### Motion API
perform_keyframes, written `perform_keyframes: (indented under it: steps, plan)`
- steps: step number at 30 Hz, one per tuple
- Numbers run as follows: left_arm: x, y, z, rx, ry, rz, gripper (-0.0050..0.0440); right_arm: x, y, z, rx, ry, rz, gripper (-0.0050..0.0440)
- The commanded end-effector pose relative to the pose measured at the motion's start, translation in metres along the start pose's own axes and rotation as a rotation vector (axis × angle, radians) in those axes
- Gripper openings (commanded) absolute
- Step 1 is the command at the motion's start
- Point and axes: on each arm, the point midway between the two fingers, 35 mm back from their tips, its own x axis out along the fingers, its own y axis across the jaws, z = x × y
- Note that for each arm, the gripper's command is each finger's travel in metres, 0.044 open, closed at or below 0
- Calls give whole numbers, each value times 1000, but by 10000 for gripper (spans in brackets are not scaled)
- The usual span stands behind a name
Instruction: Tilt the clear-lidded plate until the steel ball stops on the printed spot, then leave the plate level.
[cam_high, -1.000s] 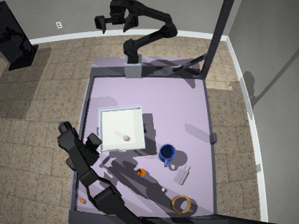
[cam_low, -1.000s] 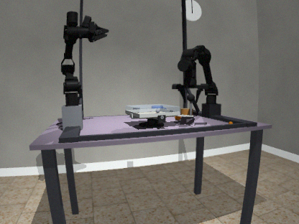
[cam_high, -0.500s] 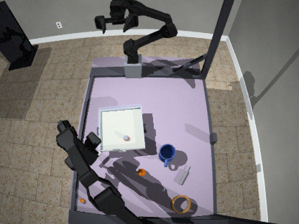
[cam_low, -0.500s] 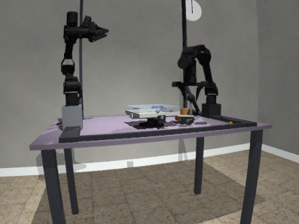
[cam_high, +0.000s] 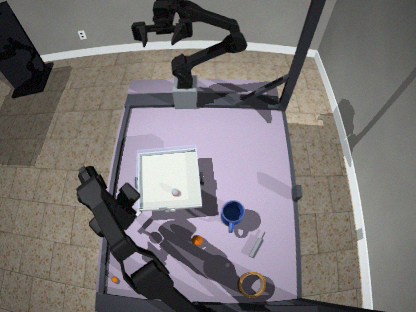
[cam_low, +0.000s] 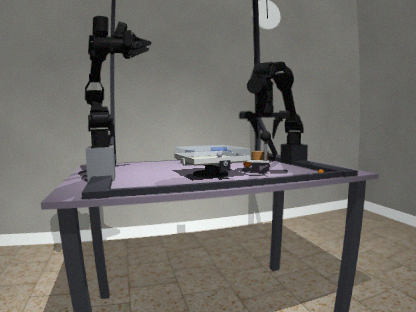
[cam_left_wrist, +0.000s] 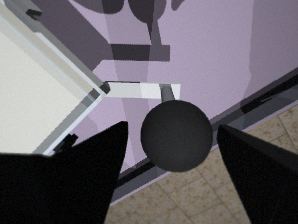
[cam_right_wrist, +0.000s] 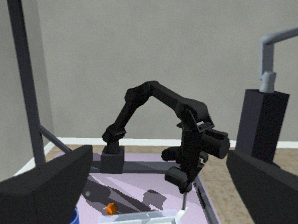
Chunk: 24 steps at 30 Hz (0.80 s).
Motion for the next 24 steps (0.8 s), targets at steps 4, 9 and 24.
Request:
perform_keyframes:
  steps: [4, 9, 24]
  plan:
    - [-29, 3, -5, 0, 72, 18, 270, 0, 1, 6, -20, -3, 3, 400]
    - [-29, 3, -5, 0, 73, 18, 270, 0, 1, 6, -20, -3, 3, 400]
    - [-30, 3, -5, 0, 73, 18, 400, 0, 1, 6, -20, -3, 3, 400]
